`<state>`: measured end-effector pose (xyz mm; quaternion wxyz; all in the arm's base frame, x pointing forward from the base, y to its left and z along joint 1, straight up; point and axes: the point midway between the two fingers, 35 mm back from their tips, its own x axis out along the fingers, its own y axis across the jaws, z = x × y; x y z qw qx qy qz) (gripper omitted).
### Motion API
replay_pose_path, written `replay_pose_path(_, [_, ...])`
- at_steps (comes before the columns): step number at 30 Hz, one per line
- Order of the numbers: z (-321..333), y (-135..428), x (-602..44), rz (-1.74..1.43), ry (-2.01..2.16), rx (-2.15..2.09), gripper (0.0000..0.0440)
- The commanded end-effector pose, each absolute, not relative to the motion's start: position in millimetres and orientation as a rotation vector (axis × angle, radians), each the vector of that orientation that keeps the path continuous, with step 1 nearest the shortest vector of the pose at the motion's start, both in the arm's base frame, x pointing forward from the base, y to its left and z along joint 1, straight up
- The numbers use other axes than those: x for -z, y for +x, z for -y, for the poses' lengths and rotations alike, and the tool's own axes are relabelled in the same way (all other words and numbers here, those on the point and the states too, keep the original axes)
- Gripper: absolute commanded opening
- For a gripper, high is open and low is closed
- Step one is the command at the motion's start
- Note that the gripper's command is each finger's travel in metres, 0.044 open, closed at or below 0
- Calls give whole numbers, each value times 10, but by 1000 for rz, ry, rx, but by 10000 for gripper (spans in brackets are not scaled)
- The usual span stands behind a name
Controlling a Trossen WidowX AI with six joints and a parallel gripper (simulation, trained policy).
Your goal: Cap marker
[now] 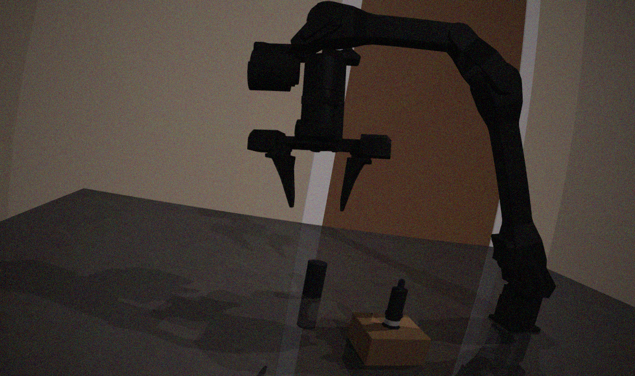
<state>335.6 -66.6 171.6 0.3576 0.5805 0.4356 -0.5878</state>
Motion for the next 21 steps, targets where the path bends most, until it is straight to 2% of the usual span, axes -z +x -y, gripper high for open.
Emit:
replay_pose_path(1, [716,3313,-1602,-1141,1466,1558,318])
replay_pose_path(21, [839,3210,-1128,-1207,1403,1637,298])
